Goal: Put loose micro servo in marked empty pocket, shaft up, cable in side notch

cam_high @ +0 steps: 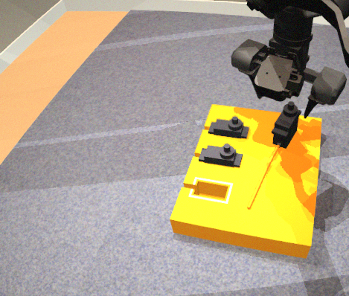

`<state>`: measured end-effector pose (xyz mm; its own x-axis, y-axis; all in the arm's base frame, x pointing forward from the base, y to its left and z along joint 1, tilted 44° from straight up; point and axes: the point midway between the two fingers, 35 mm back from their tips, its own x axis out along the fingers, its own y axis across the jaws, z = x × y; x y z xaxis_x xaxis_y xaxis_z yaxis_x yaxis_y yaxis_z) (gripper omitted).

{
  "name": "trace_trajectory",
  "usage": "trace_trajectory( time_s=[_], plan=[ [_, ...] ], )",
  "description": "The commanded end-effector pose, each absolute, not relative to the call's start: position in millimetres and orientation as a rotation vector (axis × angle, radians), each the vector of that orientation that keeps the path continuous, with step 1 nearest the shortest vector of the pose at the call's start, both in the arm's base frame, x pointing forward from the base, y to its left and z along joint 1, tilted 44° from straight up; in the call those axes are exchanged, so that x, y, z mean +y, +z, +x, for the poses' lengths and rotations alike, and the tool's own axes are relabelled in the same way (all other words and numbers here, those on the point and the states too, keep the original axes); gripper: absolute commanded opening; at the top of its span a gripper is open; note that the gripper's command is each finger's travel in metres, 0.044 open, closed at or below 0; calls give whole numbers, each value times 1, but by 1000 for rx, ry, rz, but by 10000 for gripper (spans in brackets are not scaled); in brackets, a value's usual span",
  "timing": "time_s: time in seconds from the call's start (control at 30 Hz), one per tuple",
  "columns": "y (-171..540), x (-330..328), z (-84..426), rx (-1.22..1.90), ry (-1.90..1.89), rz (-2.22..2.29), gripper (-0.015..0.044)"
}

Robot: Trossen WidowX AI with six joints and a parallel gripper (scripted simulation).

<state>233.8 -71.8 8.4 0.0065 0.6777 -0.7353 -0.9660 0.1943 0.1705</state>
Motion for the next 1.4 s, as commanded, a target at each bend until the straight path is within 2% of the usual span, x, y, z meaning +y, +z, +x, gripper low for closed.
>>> trace_trajectory(
  time_s=[0.0, 1.03, 1.37],
  plan=[
    [2, -74, 229, 786, 1415, -482, 440],
    [-30, -42, 228, 785, 1415, -481, 440],
    [-30, -42, 228, 785, 1415, -481, 177]
  ],
)
